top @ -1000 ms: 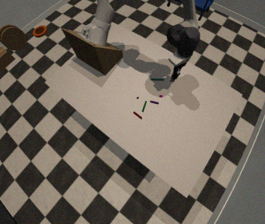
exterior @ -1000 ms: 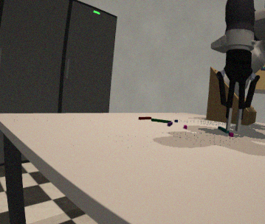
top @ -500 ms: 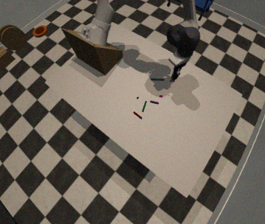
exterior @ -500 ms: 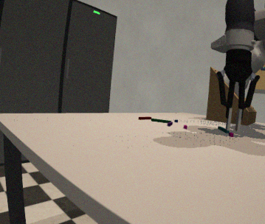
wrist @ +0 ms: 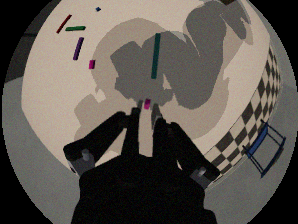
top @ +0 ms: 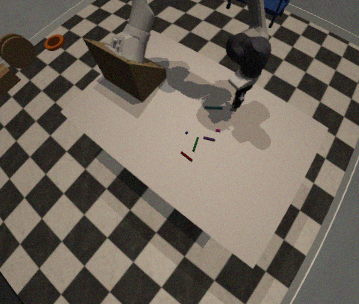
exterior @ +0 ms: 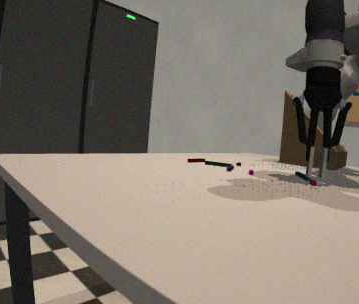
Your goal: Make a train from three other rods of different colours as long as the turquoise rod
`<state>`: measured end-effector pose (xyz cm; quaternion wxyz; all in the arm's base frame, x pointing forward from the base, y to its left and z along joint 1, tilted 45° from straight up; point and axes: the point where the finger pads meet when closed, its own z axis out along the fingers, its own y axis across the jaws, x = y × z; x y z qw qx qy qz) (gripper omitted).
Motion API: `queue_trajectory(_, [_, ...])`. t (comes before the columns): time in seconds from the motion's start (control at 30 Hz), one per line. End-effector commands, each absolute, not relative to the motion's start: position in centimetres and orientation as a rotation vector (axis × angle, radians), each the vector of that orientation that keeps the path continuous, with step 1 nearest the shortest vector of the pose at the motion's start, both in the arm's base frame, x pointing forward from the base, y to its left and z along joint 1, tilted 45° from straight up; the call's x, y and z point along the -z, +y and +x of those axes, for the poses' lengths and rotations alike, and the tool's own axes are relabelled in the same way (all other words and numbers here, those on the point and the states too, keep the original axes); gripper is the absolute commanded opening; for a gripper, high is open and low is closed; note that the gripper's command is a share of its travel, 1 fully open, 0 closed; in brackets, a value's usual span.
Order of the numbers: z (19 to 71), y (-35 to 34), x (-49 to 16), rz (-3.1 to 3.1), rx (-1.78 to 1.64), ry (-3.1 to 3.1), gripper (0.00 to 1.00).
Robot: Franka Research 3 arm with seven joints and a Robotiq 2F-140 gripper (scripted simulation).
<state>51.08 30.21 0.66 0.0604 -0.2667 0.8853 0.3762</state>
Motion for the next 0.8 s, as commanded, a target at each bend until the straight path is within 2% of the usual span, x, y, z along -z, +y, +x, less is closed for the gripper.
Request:
queue_trajectory(0.0, [51.26,30.23,-0.62,-0.798,-1.138,2.68,0.15])
queue_trajectory(0.77, [51.45,30.23,-0.59,-0.798,-1.138,2.68,0.15])
